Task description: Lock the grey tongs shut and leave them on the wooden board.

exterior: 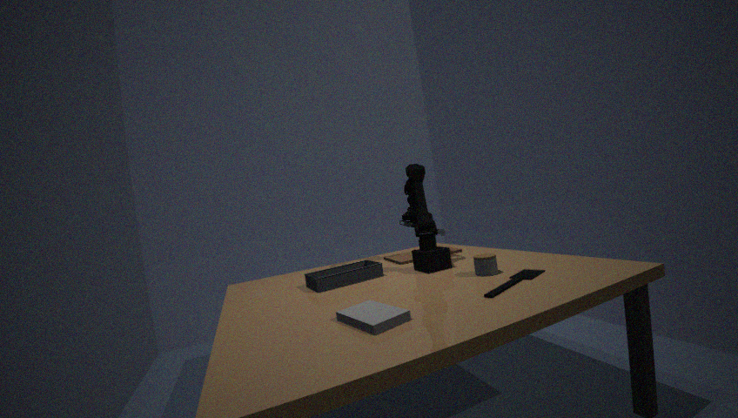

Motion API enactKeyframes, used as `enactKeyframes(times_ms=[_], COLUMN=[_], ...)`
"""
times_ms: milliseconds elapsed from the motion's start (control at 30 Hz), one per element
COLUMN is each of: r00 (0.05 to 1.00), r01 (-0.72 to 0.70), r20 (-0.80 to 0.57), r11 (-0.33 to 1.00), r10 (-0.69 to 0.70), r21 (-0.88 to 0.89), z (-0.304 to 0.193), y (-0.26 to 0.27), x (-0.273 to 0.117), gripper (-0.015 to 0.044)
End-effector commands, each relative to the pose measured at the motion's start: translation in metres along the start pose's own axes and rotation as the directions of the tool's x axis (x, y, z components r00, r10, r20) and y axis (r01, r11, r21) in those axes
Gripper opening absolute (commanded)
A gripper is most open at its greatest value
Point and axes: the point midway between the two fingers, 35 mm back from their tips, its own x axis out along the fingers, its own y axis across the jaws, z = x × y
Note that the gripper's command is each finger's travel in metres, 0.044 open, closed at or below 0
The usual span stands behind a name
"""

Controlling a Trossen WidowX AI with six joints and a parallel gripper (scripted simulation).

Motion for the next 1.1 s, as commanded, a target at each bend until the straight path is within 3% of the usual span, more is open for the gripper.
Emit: enactKeyframes(times_ms=[0,1067], r00=[1.000,1.000], r01=[0.010,0.008], r20=[0.011,0.010], r11=[1.000,1.000], r10=[-0.010,-0.008], r21=[-0.003,-0.004], z=[0.000,-0.001], y=[-0.002,-0.004], x=[-0.002,0.043], gripper=[-0.0150,-0.0150])
